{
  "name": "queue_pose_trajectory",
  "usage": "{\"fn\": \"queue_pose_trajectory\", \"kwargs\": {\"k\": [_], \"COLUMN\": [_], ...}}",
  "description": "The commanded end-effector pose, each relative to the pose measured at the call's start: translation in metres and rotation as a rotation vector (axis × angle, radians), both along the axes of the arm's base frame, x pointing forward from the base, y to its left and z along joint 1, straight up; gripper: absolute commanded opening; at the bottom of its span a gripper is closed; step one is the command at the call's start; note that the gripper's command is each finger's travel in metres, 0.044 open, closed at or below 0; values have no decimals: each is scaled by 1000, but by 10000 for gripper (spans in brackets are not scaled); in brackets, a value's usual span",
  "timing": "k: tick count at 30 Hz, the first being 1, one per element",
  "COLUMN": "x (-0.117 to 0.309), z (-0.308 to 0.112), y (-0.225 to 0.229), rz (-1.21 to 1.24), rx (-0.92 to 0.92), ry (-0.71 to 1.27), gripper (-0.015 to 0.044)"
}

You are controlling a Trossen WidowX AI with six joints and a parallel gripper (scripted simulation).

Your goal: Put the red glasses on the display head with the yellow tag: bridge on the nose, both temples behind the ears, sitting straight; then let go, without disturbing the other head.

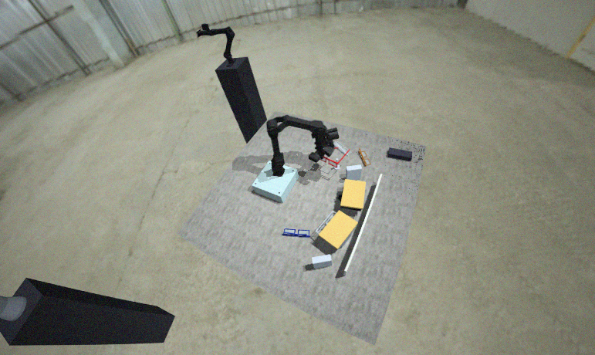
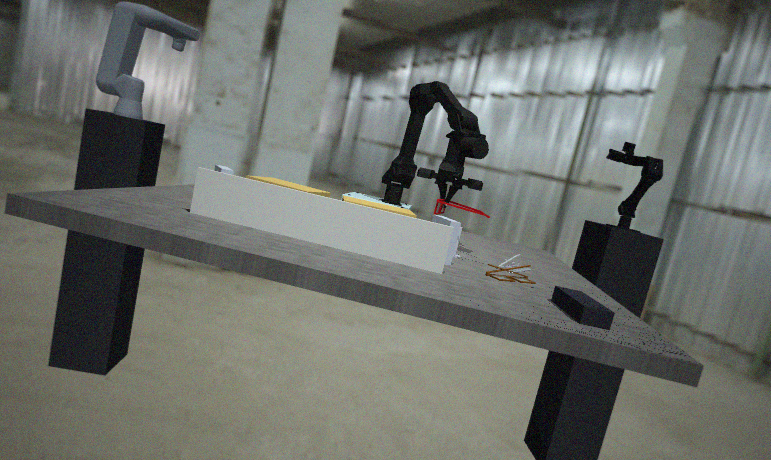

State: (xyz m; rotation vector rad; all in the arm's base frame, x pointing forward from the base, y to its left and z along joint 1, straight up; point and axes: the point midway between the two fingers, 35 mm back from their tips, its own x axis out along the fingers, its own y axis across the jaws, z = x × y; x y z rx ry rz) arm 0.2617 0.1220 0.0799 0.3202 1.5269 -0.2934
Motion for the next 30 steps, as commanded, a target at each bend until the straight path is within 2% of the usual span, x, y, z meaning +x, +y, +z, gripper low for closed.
{"fn": "queue_pose_trajectory", "kwargs": {"k": [1, 8, 14, 24, 30], "x": [17, 42, 43, 44, 44], "z": [1, 1, -2, -55, -60], "y": [5, 13, 13, 14, 13], "rz": [-144, -352, -357, -357, -357], "rx": [3, 9, 9, 9, 9], "ry": [2, 2, 2, 3, 3], "gripper": [0, 0, 0, 0, 0]}}
